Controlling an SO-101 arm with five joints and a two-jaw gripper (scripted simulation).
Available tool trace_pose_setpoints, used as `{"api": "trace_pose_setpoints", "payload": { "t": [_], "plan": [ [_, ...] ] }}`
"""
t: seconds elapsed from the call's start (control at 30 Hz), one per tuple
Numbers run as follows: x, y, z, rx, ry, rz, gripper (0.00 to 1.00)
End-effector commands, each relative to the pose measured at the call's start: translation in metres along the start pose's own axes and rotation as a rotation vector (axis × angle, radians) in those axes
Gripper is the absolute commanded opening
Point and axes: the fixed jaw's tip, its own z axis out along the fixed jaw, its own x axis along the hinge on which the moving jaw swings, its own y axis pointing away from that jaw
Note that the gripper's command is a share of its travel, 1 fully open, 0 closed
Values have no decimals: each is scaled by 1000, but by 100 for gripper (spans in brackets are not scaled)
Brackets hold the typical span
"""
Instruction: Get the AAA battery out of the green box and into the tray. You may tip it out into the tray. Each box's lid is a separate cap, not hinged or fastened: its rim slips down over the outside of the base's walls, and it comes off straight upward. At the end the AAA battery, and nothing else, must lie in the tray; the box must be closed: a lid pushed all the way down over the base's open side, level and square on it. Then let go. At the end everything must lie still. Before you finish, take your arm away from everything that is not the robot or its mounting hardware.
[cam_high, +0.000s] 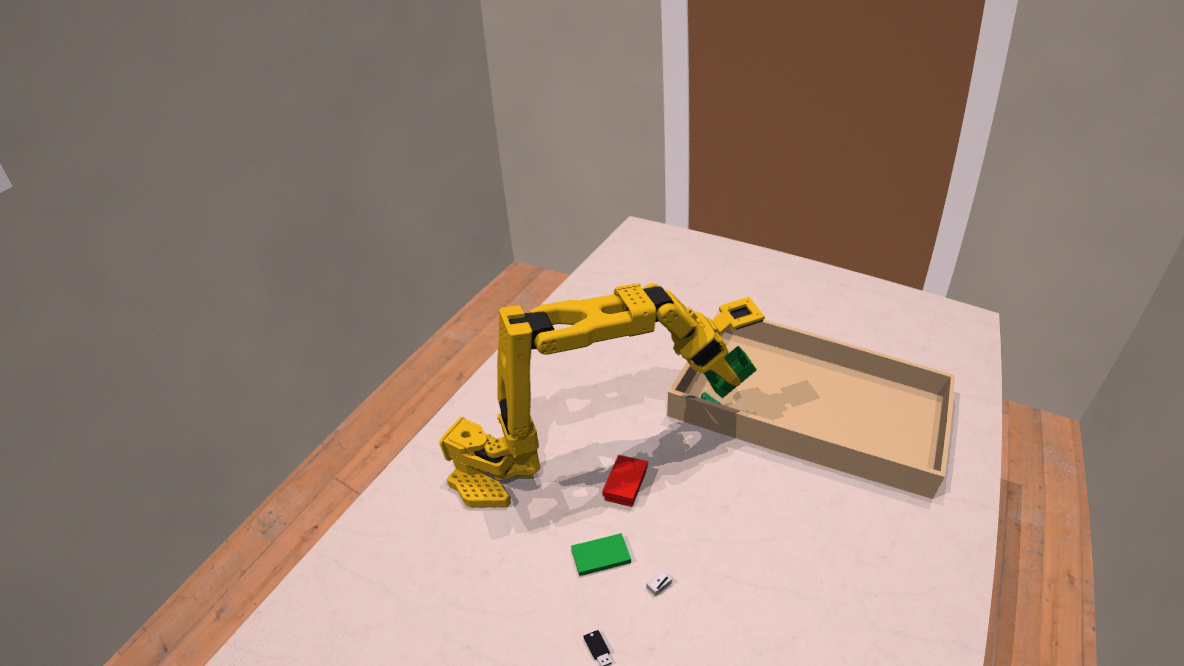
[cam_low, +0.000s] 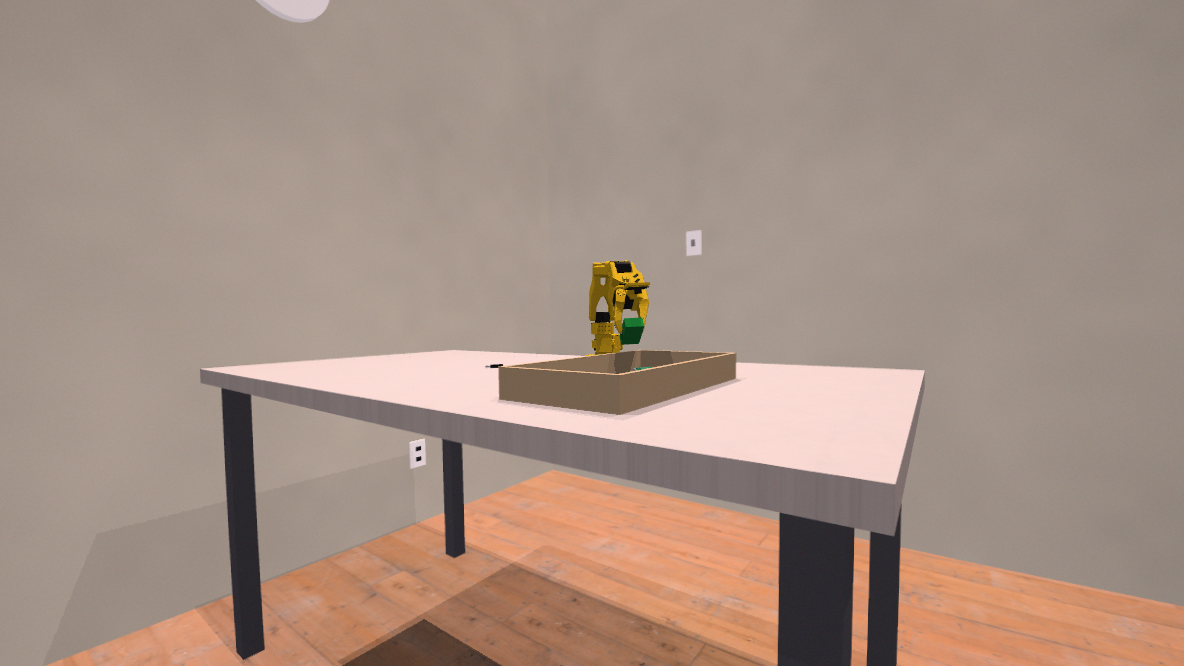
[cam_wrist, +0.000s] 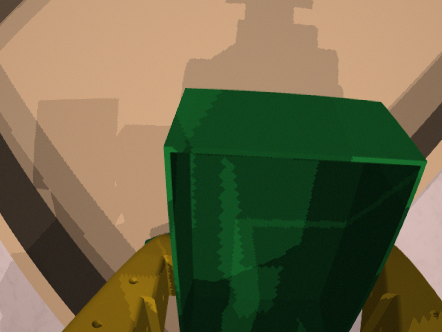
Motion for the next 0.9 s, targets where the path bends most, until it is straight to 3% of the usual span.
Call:
{"api": "trace_pose_setpoints", "payload": {
  "t": [0.0,0.5,0.57,0.87],
  "plan": [
    [-13,4,-16,-10,-51,0,20],
    [37,0,-21,13,263,-1,20],
    [37,0,-21,13,263,-1,20],
    [60,-2,-29,25,419,-1,20]
  ]
}}
